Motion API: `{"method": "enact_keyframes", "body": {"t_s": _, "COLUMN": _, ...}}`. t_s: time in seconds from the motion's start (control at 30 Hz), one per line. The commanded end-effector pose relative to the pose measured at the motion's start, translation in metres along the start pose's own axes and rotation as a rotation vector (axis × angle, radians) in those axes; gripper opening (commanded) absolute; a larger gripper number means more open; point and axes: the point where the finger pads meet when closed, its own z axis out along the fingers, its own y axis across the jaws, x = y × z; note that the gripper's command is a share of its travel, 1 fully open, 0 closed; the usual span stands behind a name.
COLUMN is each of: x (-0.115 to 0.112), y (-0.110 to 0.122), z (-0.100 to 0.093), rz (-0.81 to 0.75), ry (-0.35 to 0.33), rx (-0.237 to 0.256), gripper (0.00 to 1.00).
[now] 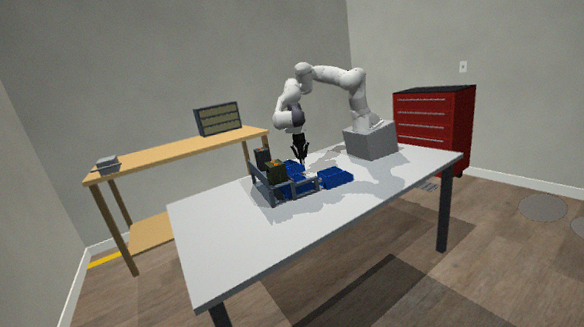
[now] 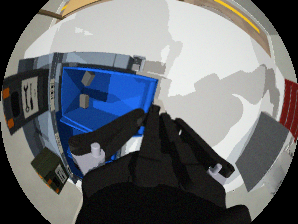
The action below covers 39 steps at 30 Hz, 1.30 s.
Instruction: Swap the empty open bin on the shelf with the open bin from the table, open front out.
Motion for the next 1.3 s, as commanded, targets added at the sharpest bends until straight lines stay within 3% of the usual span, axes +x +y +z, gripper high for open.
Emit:
{"method": "enact_keyframes", "body": {"t_s": 0.0, "x": -0.001, "y": 0.001, "z": 0.001, "rz": -0.007, "ry": -0.001, "rx": -0.006, "gripper": 0.0}}
{"method": "enact_keyframes", "body": {"t_s": 1.27, "x": -0.001, "y": -0.039, "z": 0.001, "rz": -0.007, "ry": -0.001, "rx": -0.006, "gripper": 0.0}}
